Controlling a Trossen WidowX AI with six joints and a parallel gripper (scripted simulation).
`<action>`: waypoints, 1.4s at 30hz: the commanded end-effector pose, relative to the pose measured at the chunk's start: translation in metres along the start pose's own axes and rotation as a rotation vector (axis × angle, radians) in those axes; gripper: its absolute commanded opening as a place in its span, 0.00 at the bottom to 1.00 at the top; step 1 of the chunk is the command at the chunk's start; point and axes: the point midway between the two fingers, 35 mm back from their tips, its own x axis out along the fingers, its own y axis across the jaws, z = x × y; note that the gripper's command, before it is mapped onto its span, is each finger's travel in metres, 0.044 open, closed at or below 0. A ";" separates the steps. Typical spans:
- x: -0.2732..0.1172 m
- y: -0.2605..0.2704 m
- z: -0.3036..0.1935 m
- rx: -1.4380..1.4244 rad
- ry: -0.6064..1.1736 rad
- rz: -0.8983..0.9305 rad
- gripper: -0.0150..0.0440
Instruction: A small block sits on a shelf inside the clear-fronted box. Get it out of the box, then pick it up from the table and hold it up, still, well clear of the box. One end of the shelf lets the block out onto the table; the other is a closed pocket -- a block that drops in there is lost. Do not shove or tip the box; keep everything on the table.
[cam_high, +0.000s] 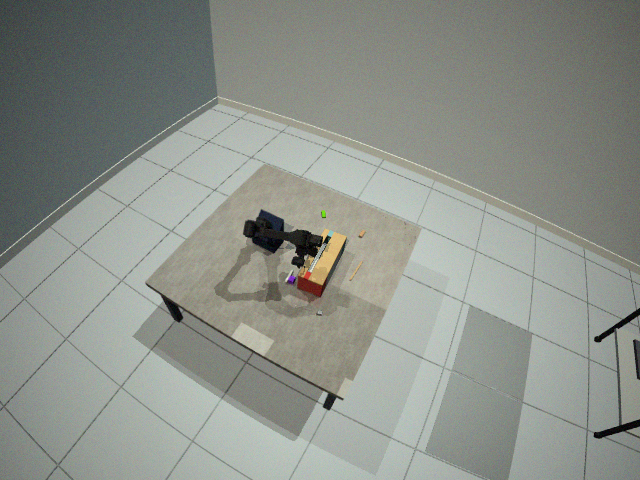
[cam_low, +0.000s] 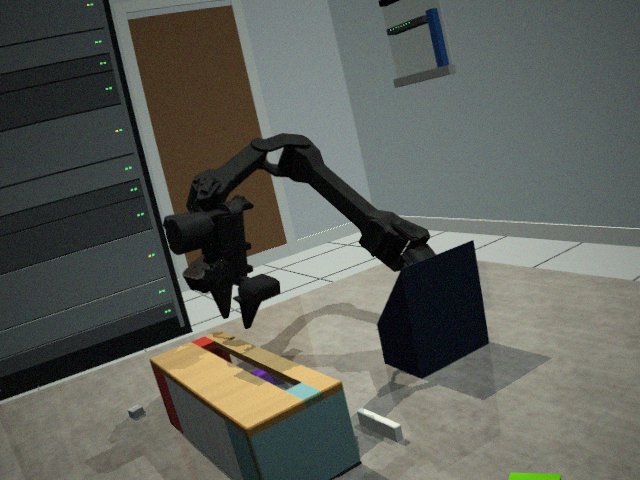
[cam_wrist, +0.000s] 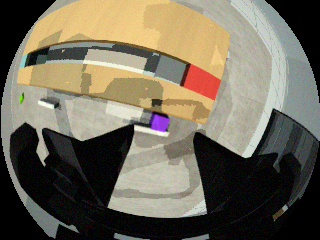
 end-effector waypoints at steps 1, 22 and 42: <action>0.001 -0.007 -0.013 0.949 -0.039 0.107 0.74; -0.004 -0.024 -0.031 2.646 0.082 0.429 0.74; -0.006 -0.031 -0.037 3.301 0.275 0.600 0.74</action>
